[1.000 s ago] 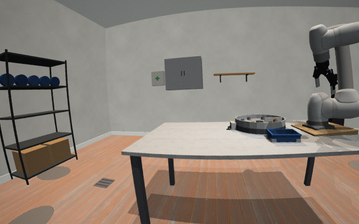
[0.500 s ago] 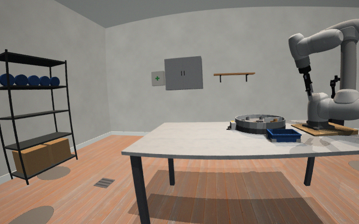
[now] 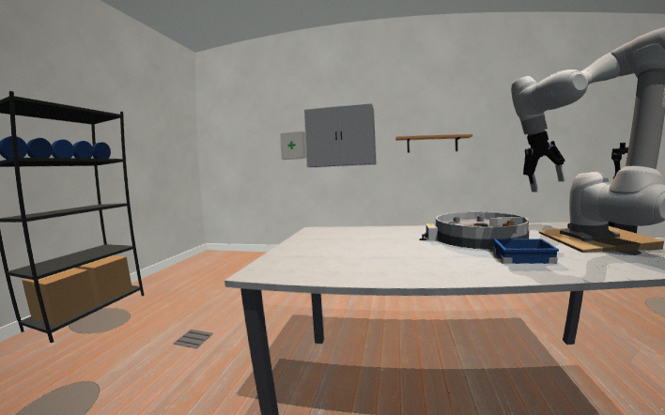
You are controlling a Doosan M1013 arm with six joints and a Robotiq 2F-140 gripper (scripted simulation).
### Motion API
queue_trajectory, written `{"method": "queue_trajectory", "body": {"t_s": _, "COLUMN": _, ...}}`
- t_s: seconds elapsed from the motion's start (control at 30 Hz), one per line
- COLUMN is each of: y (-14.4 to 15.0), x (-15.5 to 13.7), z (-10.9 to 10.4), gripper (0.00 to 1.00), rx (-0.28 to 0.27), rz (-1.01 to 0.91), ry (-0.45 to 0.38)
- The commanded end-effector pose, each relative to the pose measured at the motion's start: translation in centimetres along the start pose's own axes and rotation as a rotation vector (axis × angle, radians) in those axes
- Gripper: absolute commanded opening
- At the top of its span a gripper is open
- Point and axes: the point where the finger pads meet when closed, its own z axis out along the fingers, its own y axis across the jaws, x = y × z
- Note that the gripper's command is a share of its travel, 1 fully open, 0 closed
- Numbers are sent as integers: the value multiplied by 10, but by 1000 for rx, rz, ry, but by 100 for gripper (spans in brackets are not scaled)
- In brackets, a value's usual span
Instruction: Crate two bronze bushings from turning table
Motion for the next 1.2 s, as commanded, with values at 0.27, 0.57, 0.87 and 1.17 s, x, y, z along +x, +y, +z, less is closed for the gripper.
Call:
{"method": "queue_trajectory", "body": {"t_s": 0.27, "y": -26, "x": 81, "z": 9, "gripper": 100, "rx": 115, "rz": 473, "ry": -36}}
{"method": "queue_trajectory", "body": {"t_s": 0.57, "y": -29, "x": 154, "z": 17, "gripper": 100, "rx": 204, "rz": 865, "ry": -65}}
{"method": "queue_trajectory", "body": {"t_s": 0.87, "y": -23, "x": 192, "z": 21, "gripper": 100, "rx": 249, "rz": 1061, "ry": -79}}
{"method": "queue_trajectory", "body": {"t_s": 1.17, "y": -22, "x": 196, "z": 22, "gripper": 100, "rx": 254, "rz": 1084, "ry": -80}}
